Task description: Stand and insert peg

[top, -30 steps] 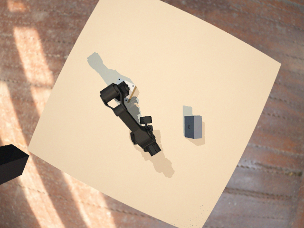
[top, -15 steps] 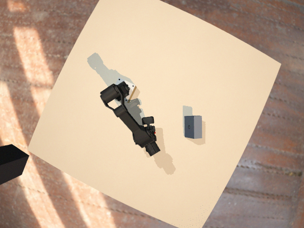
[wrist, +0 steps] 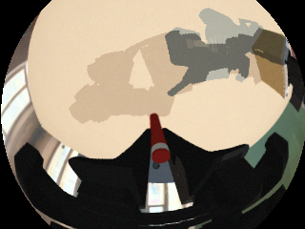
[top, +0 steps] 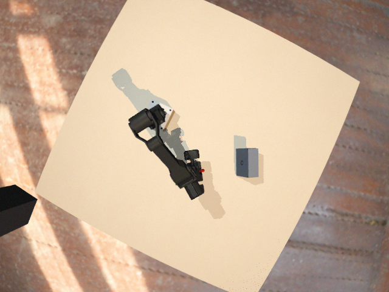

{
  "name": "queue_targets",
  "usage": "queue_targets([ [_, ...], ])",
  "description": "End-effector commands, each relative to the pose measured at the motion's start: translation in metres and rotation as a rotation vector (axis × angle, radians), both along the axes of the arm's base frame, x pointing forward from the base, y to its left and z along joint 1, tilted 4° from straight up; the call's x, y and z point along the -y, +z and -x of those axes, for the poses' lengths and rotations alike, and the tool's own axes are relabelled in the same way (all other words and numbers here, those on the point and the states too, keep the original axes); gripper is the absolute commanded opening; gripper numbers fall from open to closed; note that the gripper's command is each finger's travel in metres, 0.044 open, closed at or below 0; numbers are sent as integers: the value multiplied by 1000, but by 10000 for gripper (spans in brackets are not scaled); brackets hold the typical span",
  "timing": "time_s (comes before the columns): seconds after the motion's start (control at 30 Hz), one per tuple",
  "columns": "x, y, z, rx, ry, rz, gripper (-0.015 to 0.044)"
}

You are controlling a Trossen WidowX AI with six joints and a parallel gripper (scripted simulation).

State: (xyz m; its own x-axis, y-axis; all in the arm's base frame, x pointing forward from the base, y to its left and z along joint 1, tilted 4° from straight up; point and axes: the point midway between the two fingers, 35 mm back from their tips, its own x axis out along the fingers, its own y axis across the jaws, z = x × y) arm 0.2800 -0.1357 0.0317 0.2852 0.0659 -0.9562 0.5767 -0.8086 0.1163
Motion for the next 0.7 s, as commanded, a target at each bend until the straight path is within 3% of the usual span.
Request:
queue_targets([
  [0.0,-2,-5,-3,35,14,-17,0],
  [0.67,-9,-14,-19,196,59,-69,0],
])
